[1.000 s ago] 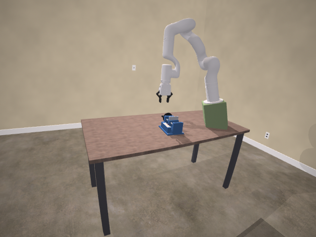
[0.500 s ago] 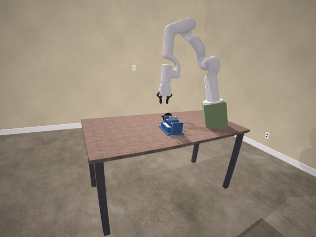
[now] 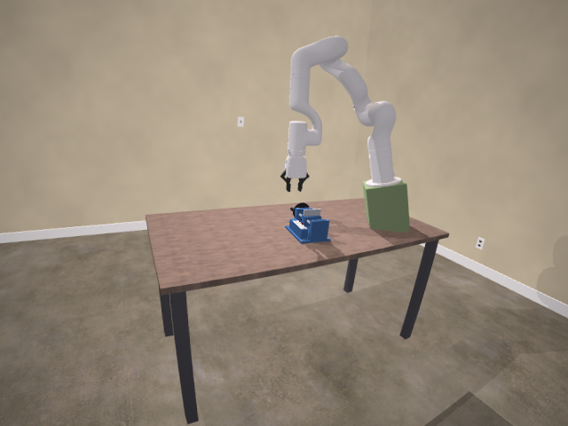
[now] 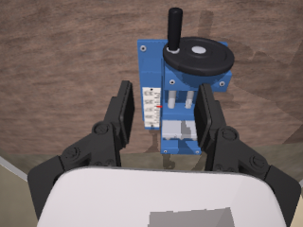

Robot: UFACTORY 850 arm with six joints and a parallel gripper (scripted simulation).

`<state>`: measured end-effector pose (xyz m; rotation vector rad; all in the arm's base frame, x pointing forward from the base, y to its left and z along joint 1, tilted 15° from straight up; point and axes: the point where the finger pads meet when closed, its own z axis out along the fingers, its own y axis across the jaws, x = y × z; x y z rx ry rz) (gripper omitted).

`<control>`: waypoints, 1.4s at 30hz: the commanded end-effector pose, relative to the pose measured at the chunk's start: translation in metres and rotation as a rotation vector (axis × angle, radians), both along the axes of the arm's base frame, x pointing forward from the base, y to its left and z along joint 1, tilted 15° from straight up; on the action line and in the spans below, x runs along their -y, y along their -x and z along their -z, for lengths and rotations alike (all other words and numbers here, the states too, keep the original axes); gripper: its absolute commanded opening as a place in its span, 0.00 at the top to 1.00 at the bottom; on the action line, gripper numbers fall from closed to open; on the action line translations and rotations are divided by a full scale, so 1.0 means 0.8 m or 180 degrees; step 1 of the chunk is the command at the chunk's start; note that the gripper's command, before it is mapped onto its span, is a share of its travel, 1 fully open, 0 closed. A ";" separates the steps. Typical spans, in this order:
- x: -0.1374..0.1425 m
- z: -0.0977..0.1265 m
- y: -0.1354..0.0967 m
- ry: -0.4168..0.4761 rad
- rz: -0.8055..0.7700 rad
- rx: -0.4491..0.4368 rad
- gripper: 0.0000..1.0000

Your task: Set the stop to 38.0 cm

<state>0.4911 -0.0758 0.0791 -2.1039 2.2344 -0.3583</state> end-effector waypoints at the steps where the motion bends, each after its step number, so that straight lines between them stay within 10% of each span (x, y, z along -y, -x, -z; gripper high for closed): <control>1: 0.002 0.015 -0.005 0.0020 -0.0003 0.0064 0.43; 42: 0.004 0.026 -0.007 0.0020 -0.0003 0.0064 0.43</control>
